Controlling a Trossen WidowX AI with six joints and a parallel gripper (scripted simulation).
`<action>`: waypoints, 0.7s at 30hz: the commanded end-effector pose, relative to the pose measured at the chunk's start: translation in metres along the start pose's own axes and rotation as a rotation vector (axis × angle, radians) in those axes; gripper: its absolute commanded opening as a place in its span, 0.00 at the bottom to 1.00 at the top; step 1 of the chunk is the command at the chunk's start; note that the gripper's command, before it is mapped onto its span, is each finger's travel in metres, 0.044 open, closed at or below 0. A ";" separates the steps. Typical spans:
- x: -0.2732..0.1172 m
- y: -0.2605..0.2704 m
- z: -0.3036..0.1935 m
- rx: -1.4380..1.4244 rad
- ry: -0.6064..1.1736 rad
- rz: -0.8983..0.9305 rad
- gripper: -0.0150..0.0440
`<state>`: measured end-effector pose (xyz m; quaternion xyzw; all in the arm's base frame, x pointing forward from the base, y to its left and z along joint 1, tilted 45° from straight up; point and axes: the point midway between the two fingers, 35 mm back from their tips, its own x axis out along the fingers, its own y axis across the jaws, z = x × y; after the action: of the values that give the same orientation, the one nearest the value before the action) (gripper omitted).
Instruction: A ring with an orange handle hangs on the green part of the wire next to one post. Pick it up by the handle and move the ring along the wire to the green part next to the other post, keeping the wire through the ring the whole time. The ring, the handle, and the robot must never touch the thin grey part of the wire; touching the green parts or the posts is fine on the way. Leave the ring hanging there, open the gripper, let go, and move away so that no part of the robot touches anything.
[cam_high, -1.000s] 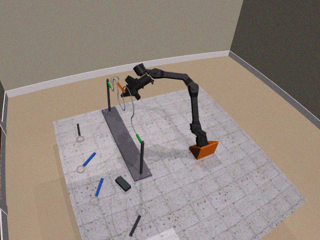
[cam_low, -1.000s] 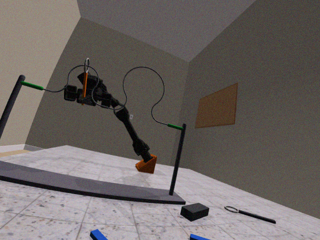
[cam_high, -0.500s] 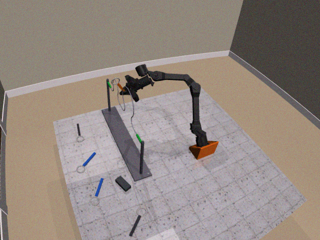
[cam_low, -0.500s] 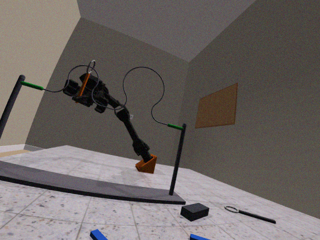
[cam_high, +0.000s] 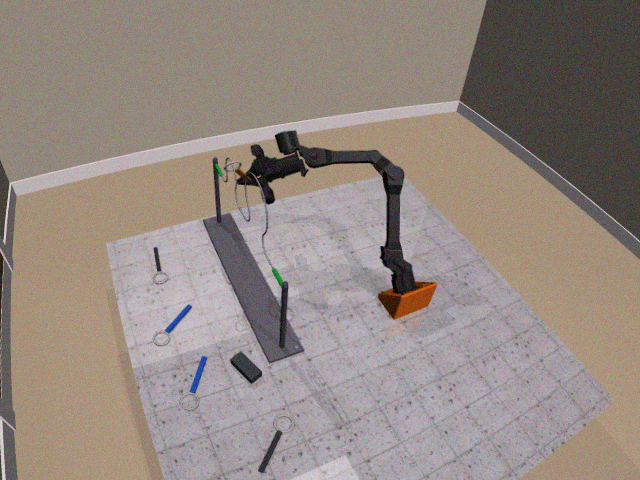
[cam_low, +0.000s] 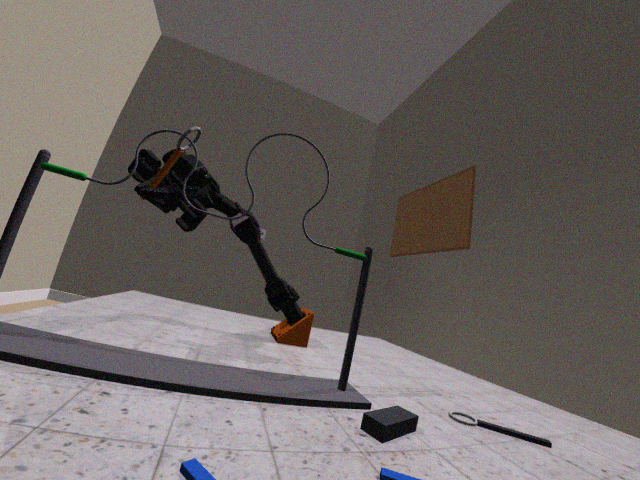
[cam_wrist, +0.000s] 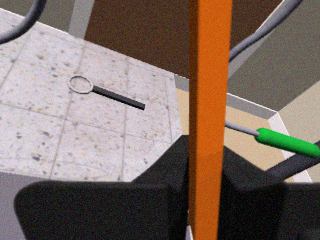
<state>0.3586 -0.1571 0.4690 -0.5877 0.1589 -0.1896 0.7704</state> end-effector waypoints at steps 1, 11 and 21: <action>-0.001 -0.006 -0.001 -0.087 -0.004 -0.054 0.00; 0.000 -0.018 0.001 -0.266 -0.026 -0.158 0.00; -0.002 -0.029 0.005 -0.444 -0.048 -0.260 0.00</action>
<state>0.3562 -0.1604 0.4951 -0.7370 0.1123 -0.2311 0.6252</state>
